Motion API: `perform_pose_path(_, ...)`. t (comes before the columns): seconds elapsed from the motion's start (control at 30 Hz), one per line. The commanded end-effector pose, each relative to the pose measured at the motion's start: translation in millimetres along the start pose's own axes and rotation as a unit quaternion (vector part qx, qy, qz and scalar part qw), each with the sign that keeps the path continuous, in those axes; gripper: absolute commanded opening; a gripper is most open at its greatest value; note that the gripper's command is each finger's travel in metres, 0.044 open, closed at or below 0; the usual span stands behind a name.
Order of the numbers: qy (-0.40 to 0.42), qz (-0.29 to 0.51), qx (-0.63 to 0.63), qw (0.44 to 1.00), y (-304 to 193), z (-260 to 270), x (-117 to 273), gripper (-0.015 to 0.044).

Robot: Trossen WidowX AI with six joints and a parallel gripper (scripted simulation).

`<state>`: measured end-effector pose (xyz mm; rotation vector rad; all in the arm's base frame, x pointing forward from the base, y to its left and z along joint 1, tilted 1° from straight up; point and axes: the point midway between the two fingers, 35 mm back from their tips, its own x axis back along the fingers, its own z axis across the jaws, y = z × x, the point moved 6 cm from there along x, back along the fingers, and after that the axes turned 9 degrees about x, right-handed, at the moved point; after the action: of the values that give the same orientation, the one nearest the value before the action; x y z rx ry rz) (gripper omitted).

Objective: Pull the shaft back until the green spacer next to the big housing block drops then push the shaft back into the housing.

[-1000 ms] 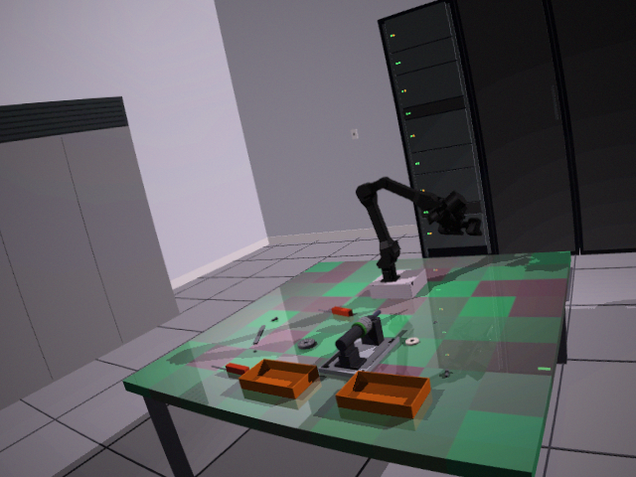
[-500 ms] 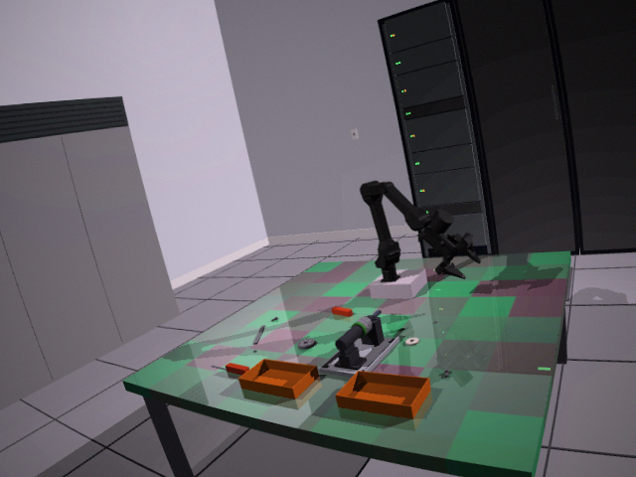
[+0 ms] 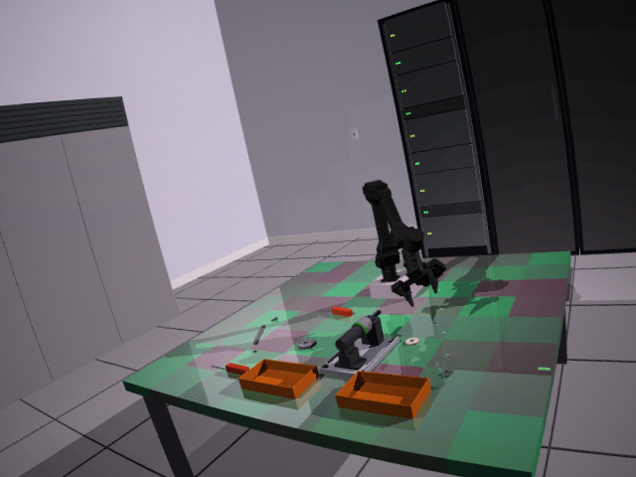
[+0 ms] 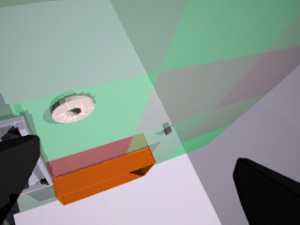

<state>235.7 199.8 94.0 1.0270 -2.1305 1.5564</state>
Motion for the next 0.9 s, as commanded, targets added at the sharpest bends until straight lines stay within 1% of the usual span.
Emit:
perform_pose_path(0.0, 0.133, 0.077, 0.091, 0.984, -19, 59, -6, 0.044)
perform_pose_path(0.07, 0.192, 0.099, 0.125, 0.968, -26, 80, -4, 0.044)
perform_pose_path(0.13, 0.223, 0.107, 0.142, 0.958, -28, 91, -2, 0.044)
perform_pose_path(0.87, 0.226, 0.108, 0.144, 0.957, -29, 96, 0, 0.044)
